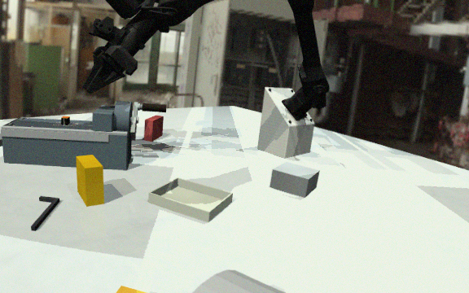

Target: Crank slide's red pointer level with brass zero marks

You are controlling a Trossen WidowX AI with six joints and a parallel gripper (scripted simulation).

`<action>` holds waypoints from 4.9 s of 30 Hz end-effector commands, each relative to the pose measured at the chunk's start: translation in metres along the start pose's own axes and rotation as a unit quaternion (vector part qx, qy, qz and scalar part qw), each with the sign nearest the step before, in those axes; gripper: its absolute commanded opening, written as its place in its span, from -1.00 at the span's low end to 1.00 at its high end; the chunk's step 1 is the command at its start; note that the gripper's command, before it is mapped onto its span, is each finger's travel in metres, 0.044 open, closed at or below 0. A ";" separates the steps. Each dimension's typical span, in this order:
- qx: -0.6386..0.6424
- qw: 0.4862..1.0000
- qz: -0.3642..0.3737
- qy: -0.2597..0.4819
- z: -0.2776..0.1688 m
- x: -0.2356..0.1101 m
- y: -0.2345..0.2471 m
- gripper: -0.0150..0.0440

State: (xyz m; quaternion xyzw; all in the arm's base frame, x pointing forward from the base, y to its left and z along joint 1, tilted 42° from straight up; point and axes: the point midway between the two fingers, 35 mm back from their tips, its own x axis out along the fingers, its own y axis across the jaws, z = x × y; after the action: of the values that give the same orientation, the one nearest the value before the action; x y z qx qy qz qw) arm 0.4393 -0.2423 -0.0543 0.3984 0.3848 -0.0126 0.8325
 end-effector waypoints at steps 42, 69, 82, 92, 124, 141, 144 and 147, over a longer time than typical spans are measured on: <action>0.000 1.000 0.000 0.000 0.000 0.000 0.000 0.75; 0.000 1.000 0.000 0.000 0.000 0.000 0.000 -0.49; 0.000 1.000 0.001 0.000 0.000 0.000 0.000 -0.49; 0.000 1.000 0.001 0.000 0.000 0.000 0.000 0.40; 0.000 1.000 0.001 0.000 0.000 0.000 0.000 -0.49; 0.000 1.000 0.001 0.000 0.000 0.000 0.000 -0.05; 0.000 1.000 0.001 0.000 0.000 0.000 0.000 0.22; 0.000 1.000 0.001 0.000 0.000 0.000 0.000 0.49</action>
State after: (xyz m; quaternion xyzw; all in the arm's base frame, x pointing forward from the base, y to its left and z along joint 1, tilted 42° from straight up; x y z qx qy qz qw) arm 0.4394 -0.2420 -0.0541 0.3992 0.3843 -0.0116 0.8323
